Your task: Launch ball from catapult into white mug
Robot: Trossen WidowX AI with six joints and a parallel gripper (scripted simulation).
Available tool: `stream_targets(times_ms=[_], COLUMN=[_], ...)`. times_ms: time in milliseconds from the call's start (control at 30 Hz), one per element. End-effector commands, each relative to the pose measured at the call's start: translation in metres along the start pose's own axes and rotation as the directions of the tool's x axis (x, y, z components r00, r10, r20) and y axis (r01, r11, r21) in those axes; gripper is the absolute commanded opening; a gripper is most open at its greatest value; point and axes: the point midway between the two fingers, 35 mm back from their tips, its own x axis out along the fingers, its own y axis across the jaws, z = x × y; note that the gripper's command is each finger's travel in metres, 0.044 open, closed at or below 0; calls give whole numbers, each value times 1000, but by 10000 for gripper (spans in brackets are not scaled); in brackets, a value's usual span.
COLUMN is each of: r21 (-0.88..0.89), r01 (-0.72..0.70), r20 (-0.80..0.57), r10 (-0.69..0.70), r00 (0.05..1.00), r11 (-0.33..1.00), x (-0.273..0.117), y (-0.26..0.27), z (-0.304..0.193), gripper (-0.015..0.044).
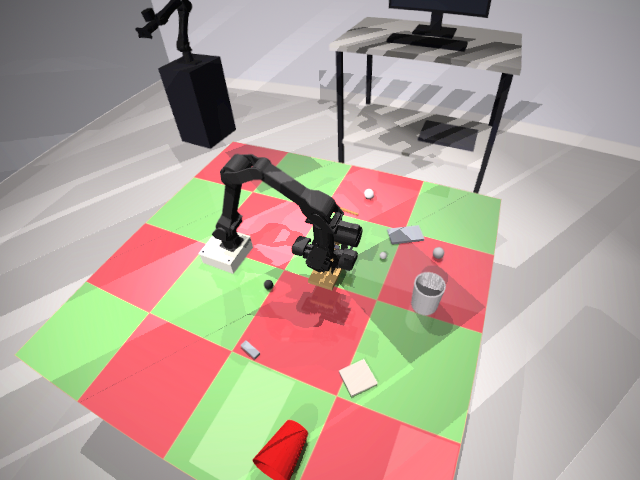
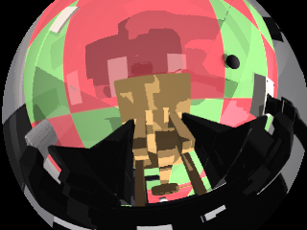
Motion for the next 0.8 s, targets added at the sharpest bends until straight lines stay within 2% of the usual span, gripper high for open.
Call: stream_targets(times_ms=[0, 767], r21=[-13, -13], r01=[-16, -16], r20=[-1, -1], r10=[16, 16], r00=[1000, 1000], r11=[1000, 1000], x=[-4, 33], y=[6, 8], z=[1, 1], gripper=[0, 0])
